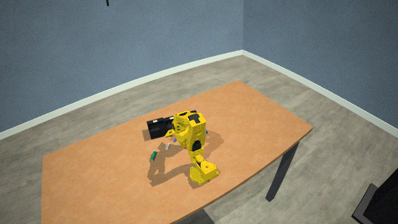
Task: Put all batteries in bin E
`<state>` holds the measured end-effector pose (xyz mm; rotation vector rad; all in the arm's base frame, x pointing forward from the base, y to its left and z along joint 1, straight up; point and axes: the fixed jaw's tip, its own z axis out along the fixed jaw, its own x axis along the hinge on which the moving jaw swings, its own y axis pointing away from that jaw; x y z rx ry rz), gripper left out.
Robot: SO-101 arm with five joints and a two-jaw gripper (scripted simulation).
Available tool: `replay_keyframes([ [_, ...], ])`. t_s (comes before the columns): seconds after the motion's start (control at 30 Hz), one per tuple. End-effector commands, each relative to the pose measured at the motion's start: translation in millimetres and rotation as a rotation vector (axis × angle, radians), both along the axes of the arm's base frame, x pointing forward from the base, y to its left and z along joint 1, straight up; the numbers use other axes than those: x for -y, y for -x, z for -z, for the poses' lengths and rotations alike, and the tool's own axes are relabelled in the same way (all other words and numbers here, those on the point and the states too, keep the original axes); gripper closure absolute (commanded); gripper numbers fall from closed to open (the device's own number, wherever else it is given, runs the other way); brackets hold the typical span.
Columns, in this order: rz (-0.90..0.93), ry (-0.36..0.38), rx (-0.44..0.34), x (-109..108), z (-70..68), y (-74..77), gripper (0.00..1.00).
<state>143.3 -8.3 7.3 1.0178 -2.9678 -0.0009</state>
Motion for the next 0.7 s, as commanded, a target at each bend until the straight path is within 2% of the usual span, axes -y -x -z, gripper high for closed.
replay_keyframes([
  [0.0, -0.002, 0.001, 0.018, 0.9, -1.0, -2.6, 1.00],
  [0.2, -0.002, 0.001, 0.018, 1.6, -8.2, -4.2, 1.00],
  [0.67, -0.002, 0.001, 0.018, 3.8, -41.4, -5.9, 1.00],
])
